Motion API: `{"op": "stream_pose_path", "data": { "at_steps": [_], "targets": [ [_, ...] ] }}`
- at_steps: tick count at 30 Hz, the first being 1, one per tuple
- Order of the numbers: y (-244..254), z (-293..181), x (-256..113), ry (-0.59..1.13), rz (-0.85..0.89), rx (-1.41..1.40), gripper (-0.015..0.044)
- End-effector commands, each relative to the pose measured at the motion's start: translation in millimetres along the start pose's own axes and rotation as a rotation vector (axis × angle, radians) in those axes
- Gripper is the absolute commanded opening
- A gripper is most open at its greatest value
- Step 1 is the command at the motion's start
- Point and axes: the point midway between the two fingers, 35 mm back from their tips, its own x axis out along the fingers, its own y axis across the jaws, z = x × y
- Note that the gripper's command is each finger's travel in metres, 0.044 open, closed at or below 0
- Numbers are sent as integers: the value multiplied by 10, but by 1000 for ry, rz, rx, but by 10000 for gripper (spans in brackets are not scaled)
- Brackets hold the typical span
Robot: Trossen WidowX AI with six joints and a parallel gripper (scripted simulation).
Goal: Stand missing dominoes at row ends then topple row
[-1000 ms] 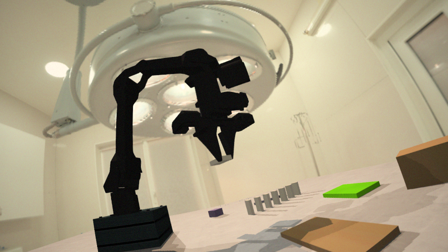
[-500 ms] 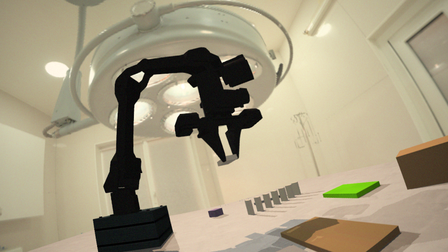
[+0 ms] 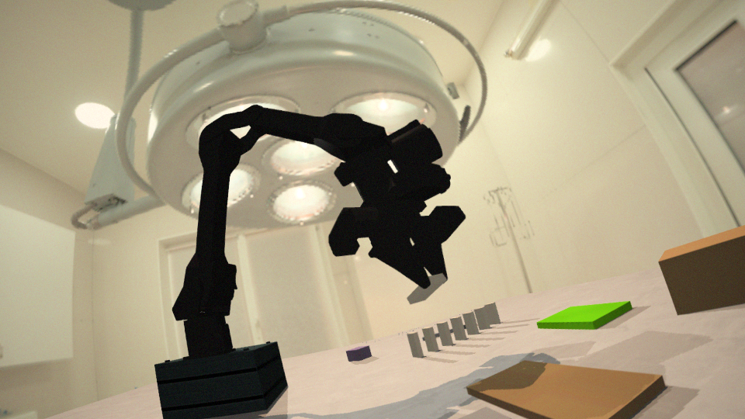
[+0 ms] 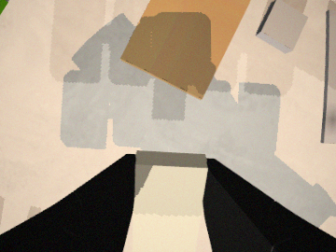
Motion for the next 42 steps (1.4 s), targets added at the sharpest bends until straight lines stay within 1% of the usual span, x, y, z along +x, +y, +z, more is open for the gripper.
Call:
{"op": "stream_pose_path", "data": {
  "at_steps": [1,10,20,31,42],
  "targets": [
    [104,49,128,-105,0,-53,107],
    [285,108,276,-304,3,-125,107],
    [432,112,335,-515,-3,-172,107],
    [500,42,294,-728,-20,-182,107],
    [452,-100,173,-913,-47,-151,107]
  ]
}}
